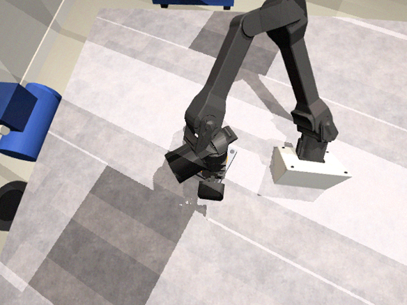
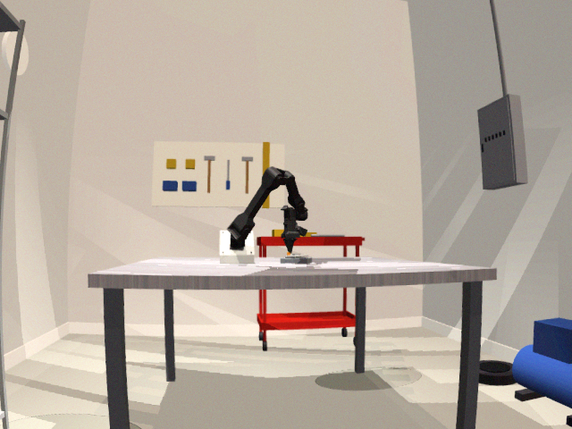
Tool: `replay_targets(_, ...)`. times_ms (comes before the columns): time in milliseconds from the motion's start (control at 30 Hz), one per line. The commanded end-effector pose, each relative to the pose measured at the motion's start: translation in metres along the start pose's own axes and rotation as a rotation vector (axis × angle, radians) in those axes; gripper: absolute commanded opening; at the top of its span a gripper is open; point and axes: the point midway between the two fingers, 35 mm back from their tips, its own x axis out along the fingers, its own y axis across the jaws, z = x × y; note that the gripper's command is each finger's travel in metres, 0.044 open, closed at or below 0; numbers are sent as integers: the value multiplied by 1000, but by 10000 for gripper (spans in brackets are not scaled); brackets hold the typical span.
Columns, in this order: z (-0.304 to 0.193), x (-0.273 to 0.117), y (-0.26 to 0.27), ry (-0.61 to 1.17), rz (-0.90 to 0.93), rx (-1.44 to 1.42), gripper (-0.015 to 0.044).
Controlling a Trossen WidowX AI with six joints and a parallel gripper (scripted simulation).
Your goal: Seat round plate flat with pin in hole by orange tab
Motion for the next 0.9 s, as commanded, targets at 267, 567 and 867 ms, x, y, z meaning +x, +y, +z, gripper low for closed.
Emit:
replay_targets(267, -14, 1, -8, 10, -3, -4, 0)
replay_targets(567, -21, 1, -17, 11, -4, -5, 0)
replay_targets(867, -26, 1, -27, 11, -4, -5, 0)
